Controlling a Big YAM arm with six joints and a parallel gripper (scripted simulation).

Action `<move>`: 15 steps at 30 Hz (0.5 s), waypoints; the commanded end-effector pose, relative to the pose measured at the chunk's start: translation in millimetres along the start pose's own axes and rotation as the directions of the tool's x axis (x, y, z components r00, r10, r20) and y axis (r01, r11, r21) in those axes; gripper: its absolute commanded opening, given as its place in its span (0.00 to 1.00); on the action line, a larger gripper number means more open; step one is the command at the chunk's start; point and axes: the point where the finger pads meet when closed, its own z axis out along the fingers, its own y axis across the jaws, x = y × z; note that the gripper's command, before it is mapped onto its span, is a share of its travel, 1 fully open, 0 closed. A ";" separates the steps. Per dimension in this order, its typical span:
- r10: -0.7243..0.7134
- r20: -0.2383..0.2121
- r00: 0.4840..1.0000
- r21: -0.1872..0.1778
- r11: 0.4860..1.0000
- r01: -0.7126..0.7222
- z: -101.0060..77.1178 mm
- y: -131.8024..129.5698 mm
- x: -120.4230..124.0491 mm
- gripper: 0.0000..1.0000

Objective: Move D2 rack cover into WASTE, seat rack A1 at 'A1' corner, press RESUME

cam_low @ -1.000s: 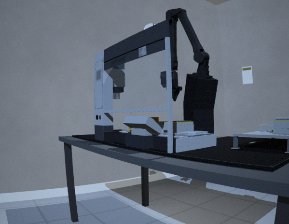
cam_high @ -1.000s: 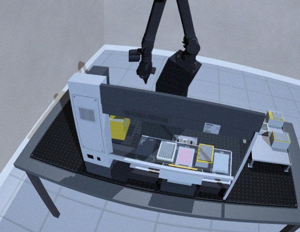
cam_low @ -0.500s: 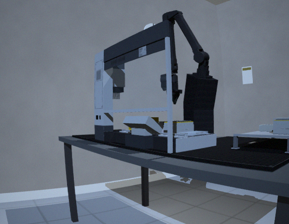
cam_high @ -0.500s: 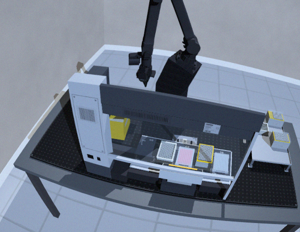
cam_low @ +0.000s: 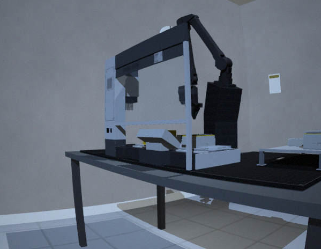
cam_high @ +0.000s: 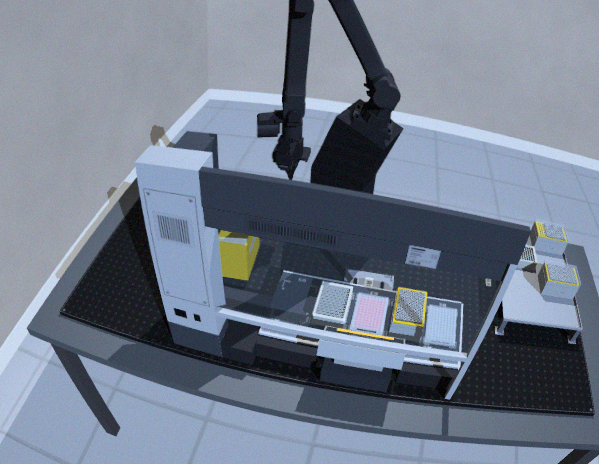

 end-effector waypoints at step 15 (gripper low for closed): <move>0.003 0.003 1.000 0.010 1.000 -0.003 28.6 -4.3 -3.3 0.00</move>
